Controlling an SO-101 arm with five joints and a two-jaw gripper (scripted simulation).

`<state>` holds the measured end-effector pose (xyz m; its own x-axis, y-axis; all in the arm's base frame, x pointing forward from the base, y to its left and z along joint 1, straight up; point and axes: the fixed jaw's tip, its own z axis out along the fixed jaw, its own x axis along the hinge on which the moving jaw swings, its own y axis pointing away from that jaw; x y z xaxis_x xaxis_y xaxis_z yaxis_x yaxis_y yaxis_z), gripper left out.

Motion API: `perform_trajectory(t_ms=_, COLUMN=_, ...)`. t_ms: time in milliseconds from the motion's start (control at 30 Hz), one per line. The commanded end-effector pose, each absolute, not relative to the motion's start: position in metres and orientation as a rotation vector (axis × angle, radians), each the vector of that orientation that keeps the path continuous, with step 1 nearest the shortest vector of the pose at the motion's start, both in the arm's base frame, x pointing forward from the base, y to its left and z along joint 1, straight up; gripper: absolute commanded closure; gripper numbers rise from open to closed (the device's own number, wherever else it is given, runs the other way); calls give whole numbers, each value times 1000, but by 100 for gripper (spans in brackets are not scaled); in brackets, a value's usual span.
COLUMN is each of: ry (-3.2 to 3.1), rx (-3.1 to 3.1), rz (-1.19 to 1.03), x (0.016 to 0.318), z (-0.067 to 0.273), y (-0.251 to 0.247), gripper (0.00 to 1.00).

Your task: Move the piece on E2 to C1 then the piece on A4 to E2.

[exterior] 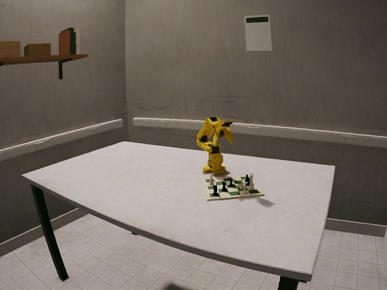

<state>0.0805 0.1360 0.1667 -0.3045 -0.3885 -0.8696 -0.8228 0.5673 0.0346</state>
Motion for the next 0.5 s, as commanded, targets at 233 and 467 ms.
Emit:
perform_trajectory(t_ms=233, ry=1915, rx=-1100, rz=558, x=66, z=144, y=120, gripper=60)
perform_trajectory(t_ms=467, ry=1915, rx=-1105, rz=556, x=66, z=143, y=119, gripper=60)
